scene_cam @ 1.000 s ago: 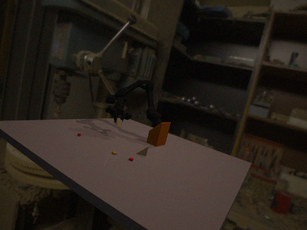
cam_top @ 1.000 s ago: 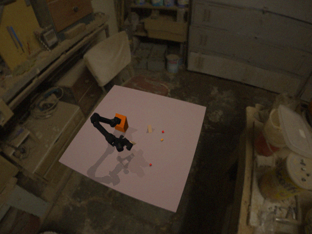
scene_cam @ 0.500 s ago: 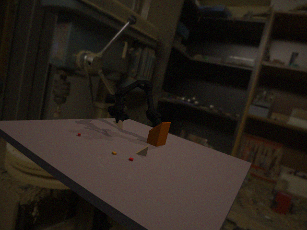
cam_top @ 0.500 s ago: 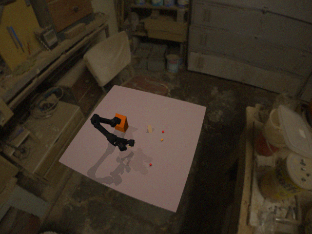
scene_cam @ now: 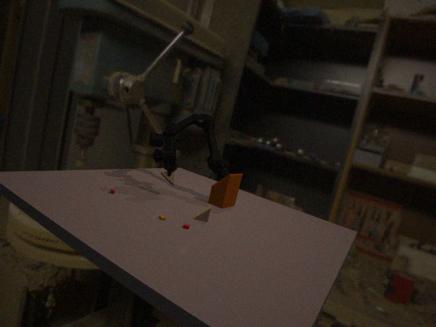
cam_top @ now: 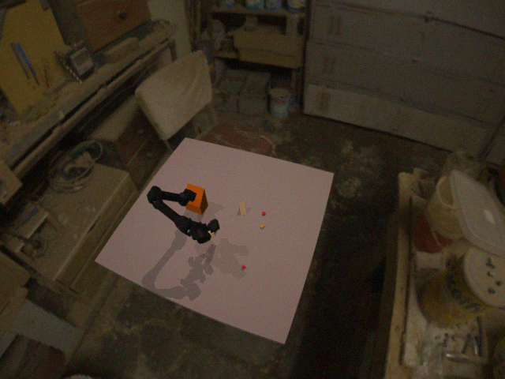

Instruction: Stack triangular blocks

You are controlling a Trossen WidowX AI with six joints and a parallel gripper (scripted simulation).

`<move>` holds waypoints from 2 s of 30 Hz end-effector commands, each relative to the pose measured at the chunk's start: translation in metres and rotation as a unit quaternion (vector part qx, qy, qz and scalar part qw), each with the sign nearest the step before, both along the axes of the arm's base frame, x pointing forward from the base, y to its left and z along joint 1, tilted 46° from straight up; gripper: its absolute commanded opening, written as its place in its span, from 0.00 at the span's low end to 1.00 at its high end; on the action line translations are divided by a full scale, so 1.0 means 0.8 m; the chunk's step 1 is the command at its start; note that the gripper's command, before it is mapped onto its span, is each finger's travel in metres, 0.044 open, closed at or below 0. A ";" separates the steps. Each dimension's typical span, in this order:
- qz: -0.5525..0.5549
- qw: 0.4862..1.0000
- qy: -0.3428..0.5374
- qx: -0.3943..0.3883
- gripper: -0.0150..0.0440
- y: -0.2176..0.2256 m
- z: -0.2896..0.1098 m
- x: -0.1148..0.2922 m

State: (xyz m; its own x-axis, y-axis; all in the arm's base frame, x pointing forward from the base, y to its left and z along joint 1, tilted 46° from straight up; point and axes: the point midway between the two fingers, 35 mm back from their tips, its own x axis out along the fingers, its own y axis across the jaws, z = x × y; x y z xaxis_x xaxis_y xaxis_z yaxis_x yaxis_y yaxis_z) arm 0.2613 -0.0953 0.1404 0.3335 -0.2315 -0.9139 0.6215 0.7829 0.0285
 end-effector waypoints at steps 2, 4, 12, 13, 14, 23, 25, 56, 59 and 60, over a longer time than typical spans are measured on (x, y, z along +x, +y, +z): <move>0.075 0.996 0.034 -0.041 0.25 0.000 -0.001 0.000; 0.102 0.992 0.046 -0.055 0.25 0.000 -0.002 0.000; 0.211 0.966 0.097 -0.110 0.25 0.001 -0.003 0.000; 0.225 0.962 0.104 -0.116 0.25 0.001 -0.003 0.000; 0.238 0.957 0.110 -0.122 0.25 0.001 -0.004 0.000; 0.357 0.902 0.170 -0.175 0.25 0.002 -0.004 0.001; 0.382 0.887 0.183 -0.186 0.25 0.003 -0.005 0.001; 0.705 0.531 0.372 -0.287 0.25 0.008 0.000 0.006; 0.728 0.487 0.387 -0.290 0.25 0.009 0.001 0.007; 0.735 0.472 0.392 -0.291 0.25 0.009 0.001 0.007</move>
State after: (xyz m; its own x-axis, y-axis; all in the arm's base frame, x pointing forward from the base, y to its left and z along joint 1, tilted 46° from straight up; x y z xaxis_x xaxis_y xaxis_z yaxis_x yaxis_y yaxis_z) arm 0.2657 -0.0881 0.1400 0.1423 -0.5429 -0.8277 -0.9291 0.2152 -0.3009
